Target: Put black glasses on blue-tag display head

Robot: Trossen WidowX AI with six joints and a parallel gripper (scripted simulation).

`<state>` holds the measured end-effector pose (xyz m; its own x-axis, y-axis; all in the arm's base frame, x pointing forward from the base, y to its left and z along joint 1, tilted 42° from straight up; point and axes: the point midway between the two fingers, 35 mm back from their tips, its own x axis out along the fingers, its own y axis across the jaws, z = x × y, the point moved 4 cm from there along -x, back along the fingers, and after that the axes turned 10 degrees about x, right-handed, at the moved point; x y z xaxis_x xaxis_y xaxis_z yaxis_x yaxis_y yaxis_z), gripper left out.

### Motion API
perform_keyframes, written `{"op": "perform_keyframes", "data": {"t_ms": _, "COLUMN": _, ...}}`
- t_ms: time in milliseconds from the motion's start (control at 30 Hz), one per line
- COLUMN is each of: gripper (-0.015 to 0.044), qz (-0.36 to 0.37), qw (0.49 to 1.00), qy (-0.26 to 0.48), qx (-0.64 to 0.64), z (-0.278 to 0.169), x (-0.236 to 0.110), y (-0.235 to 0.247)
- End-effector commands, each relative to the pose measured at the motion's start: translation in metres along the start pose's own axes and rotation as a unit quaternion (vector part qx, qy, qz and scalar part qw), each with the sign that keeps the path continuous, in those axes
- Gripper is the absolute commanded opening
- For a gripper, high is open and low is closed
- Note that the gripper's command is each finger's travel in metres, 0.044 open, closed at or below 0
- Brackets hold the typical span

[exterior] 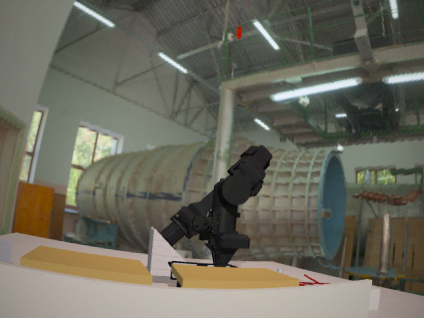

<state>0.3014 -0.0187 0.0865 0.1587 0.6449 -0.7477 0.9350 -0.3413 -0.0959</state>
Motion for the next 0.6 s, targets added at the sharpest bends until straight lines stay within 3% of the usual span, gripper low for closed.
{"op": "perform_keyframes", "data": {"t_ms": 0, "gripper": 0.0000, "qz": -0.001, "qw": 1.000, "qy": 0.002, "qx": 0.004, "z": -0.002, "x": 0.001, "y": 0.008}}
{"op": "perform_keyframes", "data": {"t_ms": 567, "gripper": 0.0000, "qz": -0.001, "qw": 1.000, "qy": 0.002, "qx": 0.004, "z": -0.006, "x": 0.001, "y": 0.032}}
